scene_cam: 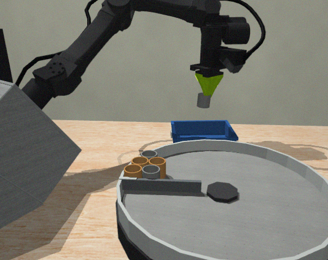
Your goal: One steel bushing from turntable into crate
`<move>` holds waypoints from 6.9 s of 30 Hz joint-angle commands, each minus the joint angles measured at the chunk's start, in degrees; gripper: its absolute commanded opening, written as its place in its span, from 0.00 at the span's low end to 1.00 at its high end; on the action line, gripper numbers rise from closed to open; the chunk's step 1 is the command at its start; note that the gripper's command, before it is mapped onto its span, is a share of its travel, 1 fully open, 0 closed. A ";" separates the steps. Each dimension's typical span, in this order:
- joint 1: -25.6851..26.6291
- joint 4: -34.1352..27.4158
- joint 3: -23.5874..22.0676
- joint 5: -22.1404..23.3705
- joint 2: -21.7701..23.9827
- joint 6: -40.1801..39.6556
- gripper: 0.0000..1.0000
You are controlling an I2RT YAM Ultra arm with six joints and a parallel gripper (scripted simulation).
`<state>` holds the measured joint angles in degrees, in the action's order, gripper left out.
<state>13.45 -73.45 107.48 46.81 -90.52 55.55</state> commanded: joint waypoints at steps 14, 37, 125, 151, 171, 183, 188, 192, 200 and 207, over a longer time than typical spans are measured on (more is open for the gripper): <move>0.41 -1.01 2.22 -1.15 0.16 0.87 0.00; 0.41 -1.07 2.30 -1.15 0.11 0.84 0.00; -8.49 17.79 -8.37 -6.61 0.23 10.23 0.00; -8.50 17.83 -8.37 -6.62 0.21 10.24 0.00; -11.72 22.33 -12.37 -7.97 -2.36 12.82 0.00; -12.39 25.79 -12.53 -9.19 -2.57 14.60 0.00; -13.55 26.59 -13.80 -9.52 -3.82 14.98 0.00; -13.16 26.85 -12.95 -9.59 -2.65 15.13 0.00; -13.20 26.18 -12.99 -9.60 -2.57 14.96 0.00; -13.20 26.18 -12.99 -9.60 -2.57 14.96 0.00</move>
<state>-0.43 -47.33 94.76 38.09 -93.97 70.19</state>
